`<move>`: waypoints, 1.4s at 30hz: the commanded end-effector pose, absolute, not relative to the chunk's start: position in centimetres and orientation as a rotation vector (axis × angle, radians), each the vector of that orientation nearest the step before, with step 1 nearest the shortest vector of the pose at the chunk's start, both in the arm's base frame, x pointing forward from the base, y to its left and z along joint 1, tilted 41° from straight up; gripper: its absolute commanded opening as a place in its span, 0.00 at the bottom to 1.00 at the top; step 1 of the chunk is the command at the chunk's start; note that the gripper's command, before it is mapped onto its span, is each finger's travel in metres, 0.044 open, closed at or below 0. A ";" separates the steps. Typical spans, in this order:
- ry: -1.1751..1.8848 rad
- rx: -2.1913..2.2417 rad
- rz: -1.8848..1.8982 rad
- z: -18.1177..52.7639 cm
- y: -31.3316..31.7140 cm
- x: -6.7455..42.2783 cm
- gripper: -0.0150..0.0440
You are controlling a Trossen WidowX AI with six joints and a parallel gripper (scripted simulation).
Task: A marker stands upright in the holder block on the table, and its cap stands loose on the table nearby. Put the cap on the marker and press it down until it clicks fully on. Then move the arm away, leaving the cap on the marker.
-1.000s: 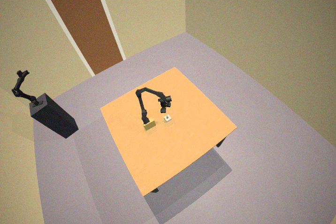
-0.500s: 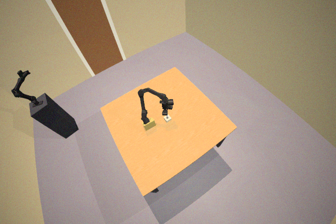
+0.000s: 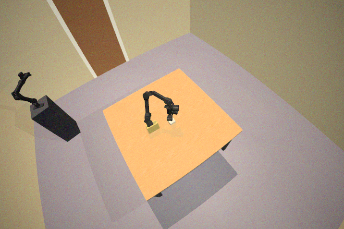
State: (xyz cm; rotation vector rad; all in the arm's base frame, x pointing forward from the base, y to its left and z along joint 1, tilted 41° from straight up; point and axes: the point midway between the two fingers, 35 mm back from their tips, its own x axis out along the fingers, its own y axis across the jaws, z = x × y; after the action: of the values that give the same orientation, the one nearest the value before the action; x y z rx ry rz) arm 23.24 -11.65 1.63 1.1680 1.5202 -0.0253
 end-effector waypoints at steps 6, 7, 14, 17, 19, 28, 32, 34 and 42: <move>1.522 1.159 -0.018 1.1 -11.5 23.2 0.25; 1.522 1.159 -0.018 1.0 -11.5 23.2 0.25; 1.522 1.159 -0.019 0.2 -10.9 23.5 0.25; 1.522 1.159 -0.019 -0.2 -10.6 23.6 0.25; 1.522 1.159 -0.019 -0.5 -10.4 23.6 0.25; 1.522 1.159 -0.018 -1.6 -9.4 23.8 0.25; 1.522 1.159 -0.018 -2.0 -9.0 23.9 0.25; 1.522 1.160 -0.017 -2.3 -8.8 23.9 0.25; 1.522 1.160 -0.016 -2.8 -8.3 24.0 0.25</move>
State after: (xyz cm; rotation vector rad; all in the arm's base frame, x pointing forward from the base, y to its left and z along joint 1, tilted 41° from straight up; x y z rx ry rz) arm 24.08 -8.56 -2.58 1.1507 1.5196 -0.0152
